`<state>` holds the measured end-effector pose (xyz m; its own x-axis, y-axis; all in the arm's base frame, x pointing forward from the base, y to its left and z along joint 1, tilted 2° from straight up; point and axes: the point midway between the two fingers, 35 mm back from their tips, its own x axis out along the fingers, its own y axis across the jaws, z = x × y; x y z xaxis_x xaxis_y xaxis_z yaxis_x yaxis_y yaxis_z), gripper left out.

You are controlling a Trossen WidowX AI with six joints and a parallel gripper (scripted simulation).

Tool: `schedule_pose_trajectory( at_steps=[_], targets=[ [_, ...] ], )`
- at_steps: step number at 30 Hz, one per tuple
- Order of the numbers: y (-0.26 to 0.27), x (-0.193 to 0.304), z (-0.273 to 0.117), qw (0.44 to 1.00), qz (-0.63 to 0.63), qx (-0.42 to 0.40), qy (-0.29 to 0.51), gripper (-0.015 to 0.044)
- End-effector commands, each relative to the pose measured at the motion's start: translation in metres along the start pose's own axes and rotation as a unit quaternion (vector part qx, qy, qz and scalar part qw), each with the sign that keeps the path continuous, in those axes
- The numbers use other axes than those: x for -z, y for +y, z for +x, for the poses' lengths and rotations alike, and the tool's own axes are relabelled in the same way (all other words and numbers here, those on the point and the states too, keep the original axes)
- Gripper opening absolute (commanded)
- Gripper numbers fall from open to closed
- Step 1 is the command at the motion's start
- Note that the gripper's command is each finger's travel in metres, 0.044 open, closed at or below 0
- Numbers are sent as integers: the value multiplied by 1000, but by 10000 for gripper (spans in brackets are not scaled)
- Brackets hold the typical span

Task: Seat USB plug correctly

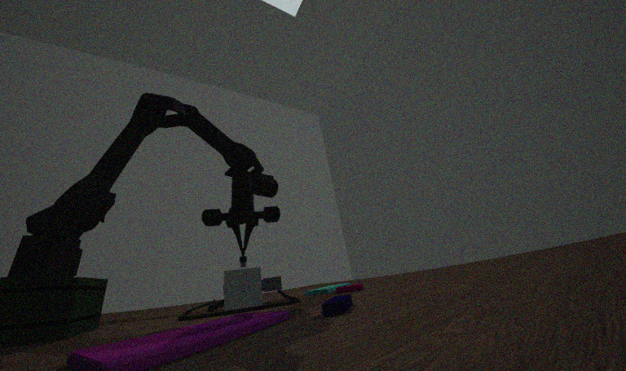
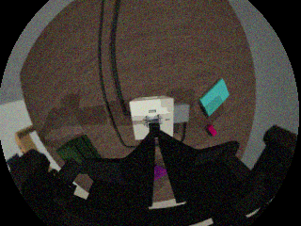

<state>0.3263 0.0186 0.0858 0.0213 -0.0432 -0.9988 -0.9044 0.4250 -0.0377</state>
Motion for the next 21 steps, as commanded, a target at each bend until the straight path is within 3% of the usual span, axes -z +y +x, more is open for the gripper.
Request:
schedule_pose_trajectory(
  at_steps=[1,21],
  targets=[
    [0,0,1,1000,2,0,0,0],
    [0,0,4,1000,2,0,0,0]
  ],
)
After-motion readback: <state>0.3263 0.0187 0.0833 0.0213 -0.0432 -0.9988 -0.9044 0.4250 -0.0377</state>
